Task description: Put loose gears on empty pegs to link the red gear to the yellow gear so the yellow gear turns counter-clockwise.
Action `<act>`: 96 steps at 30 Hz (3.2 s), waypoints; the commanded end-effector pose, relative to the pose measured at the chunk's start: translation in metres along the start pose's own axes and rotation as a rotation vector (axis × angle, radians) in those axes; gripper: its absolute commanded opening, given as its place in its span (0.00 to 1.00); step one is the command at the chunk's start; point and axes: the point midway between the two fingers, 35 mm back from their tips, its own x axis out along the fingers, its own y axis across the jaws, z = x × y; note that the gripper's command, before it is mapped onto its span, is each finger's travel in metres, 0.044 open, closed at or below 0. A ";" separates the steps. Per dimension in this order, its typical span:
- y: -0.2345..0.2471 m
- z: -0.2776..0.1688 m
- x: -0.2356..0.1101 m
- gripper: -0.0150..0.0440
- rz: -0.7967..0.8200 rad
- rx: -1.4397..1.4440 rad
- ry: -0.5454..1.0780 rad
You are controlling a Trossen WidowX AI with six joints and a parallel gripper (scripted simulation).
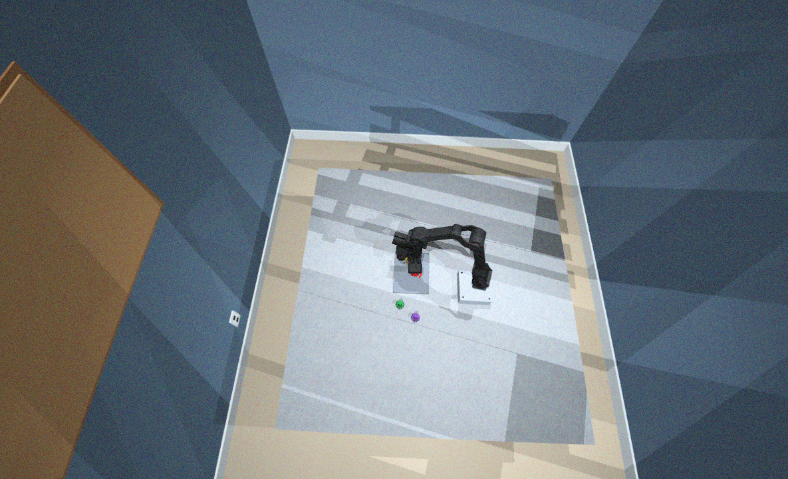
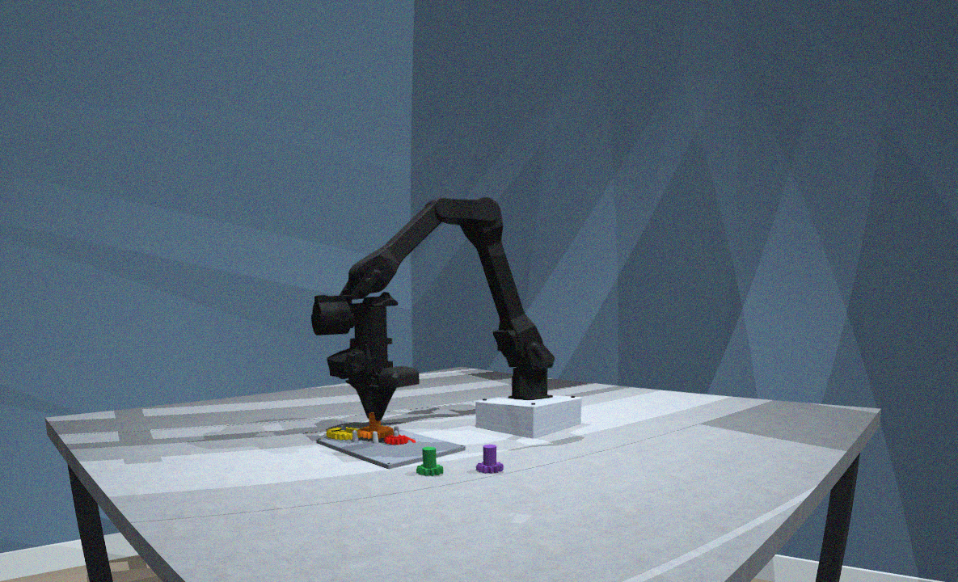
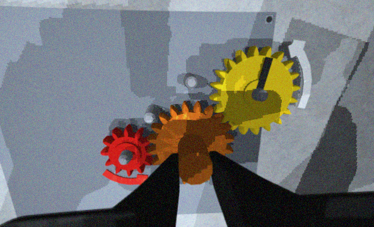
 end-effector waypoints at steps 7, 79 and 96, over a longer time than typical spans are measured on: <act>0.002 -0.001 0.002 0.25 -0.002 0.089 0.001; 0.002 -0.005 -0.089 0.94 -0.003 0.137 -0.002; 0.002 -0.005 -0.089 1.00 -0.003 0.137 -0.002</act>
